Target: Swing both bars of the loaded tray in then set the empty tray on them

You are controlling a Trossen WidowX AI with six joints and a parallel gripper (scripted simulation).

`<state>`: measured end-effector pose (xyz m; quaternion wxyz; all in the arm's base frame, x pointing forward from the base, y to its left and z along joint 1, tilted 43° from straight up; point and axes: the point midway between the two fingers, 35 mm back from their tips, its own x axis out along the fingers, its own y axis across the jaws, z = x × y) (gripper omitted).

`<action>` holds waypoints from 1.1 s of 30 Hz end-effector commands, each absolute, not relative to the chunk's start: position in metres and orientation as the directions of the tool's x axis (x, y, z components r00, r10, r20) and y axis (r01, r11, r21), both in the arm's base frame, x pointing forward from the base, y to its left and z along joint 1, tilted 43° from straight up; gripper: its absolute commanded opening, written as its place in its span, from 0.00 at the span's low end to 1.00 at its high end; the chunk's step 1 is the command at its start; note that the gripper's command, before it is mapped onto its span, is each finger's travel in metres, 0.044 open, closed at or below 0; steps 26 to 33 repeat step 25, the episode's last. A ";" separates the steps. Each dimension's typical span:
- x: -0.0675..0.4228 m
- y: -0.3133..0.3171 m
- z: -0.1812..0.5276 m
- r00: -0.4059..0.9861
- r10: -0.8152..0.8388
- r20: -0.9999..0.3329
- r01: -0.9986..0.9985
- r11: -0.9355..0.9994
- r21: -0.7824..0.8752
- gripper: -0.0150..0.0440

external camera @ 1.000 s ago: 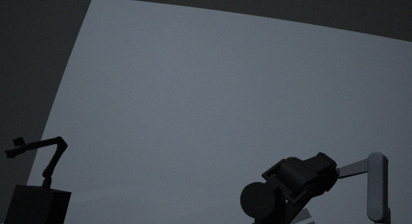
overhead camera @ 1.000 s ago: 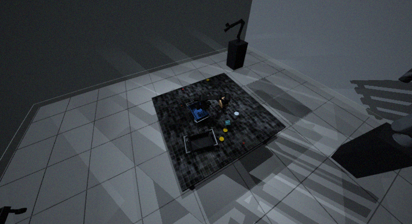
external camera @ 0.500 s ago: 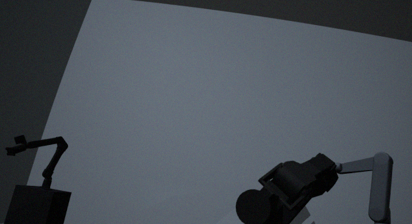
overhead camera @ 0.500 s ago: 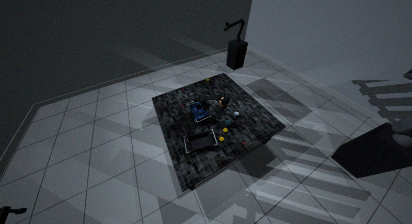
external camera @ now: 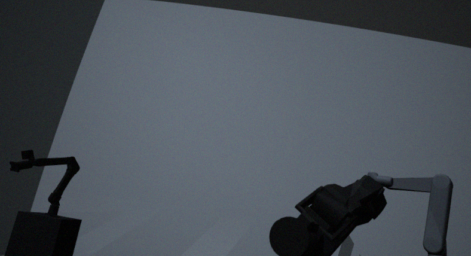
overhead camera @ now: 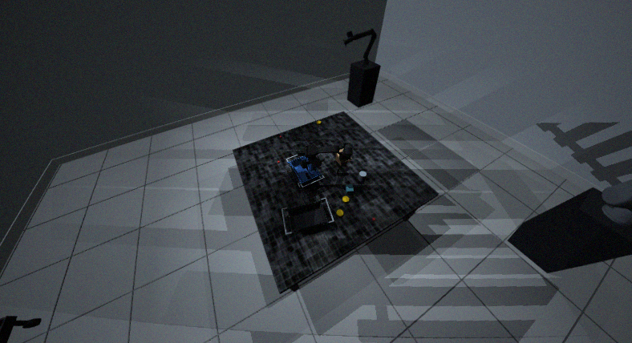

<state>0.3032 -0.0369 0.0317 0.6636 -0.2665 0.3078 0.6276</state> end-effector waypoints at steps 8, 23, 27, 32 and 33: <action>0.306 -0.050 0.045 0.026 0.666 -0.745 -0.996 0.078 0.035 1.00; 0.302 -0.106 0.107 0.038 0.661 -0.749 -0.993 0.109 0.045 1.00; 0.301 -0.110 0.112 0.039 0.661 -0.749 -0.993 0.111 0.047 1.00; 0.301 -0.110 0.112 0.039 0.661 -0.749 -0.993 0.111 0.047 1.00; 0.301 -0.110 0.112 0.039 0.661 -0.749 -0.993 0.111 0.047 1.00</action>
